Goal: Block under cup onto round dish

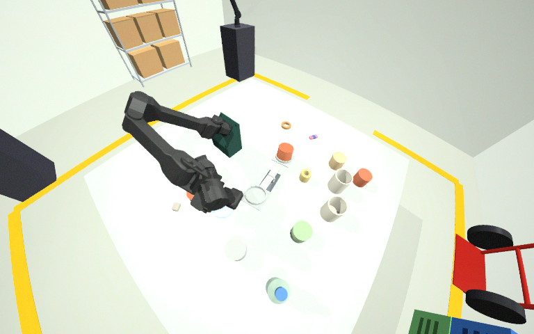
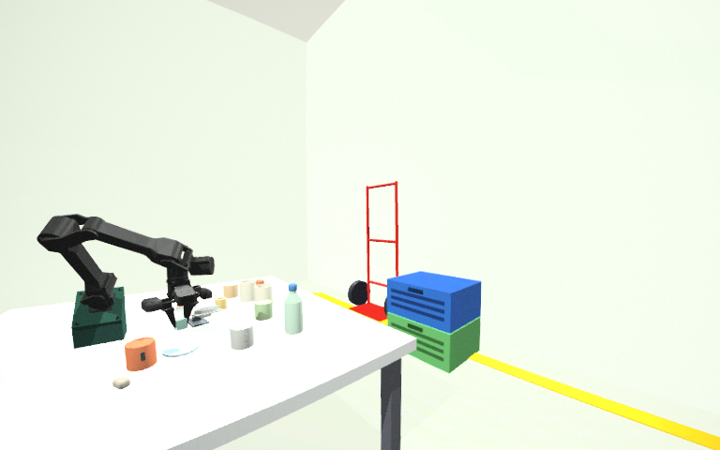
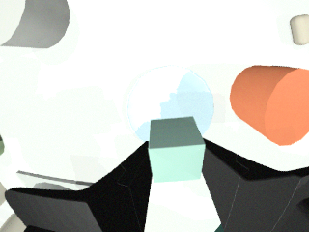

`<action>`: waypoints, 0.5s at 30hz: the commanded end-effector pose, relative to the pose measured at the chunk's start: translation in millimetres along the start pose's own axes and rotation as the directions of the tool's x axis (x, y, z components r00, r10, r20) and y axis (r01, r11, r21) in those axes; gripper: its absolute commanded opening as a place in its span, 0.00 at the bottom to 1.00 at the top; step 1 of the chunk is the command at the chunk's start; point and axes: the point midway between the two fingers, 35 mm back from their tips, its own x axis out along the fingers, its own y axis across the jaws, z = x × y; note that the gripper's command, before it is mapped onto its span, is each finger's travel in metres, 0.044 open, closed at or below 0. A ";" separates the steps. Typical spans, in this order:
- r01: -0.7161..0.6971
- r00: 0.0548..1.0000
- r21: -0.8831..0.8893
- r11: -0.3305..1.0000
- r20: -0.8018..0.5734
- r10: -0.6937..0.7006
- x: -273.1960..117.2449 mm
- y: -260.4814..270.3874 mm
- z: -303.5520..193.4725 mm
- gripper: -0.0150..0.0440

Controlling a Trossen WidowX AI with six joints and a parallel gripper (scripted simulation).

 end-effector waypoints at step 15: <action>-0.001 1.000 -0.003 1.000 0.009 0.001 42.0 -3.9 1.8 0.25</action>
